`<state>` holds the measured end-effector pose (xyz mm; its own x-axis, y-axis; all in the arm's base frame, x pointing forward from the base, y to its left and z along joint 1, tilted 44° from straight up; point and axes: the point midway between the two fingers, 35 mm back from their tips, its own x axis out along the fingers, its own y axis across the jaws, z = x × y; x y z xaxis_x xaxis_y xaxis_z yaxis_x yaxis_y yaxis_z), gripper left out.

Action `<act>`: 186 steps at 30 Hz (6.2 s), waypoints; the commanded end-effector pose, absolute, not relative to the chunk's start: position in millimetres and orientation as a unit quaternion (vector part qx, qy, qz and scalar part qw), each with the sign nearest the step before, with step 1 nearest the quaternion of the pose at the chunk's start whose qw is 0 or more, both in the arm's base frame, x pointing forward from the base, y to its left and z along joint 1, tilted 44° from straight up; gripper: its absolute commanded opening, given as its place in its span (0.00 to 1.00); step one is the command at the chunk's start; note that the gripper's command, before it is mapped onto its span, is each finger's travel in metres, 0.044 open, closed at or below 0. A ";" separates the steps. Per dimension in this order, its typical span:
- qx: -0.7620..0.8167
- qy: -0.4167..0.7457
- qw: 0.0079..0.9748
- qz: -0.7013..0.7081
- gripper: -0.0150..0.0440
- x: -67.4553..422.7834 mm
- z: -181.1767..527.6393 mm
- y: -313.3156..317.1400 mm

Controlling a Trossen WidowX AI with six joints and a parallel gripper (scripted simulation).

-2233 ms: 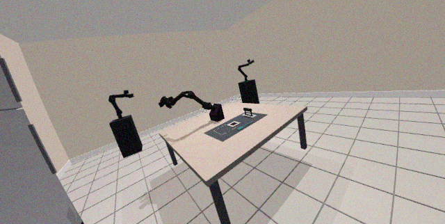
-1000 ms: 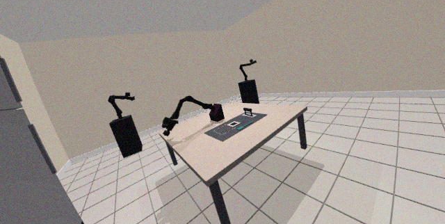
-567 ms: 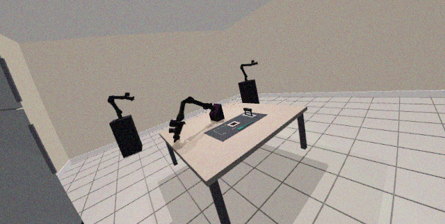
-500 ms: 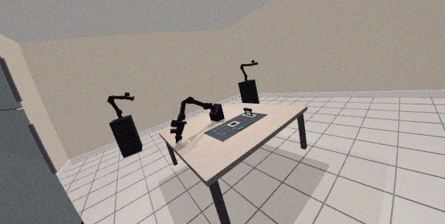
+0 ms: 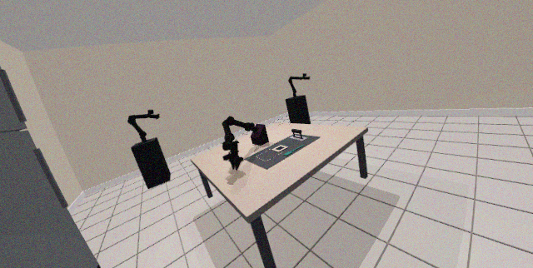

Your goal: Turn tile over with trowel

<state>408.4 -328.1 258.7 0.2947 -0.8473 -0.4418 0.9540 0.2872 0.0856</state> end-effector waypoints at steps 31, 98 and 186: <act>-0.017 0.521 0.794 -0.314 0.71 488.4 -25.5 80.5; -0.270 0.611 0.704 -0.242 0.47 337.8 -180.8 204.3; -0.624 0.640 0.423 0.150 0.71 331.4 -154.6 227.4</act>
<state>334.1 207.2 -172.5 0.1210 -0.6838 -0.7196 -0.9262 0.1831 -0.3296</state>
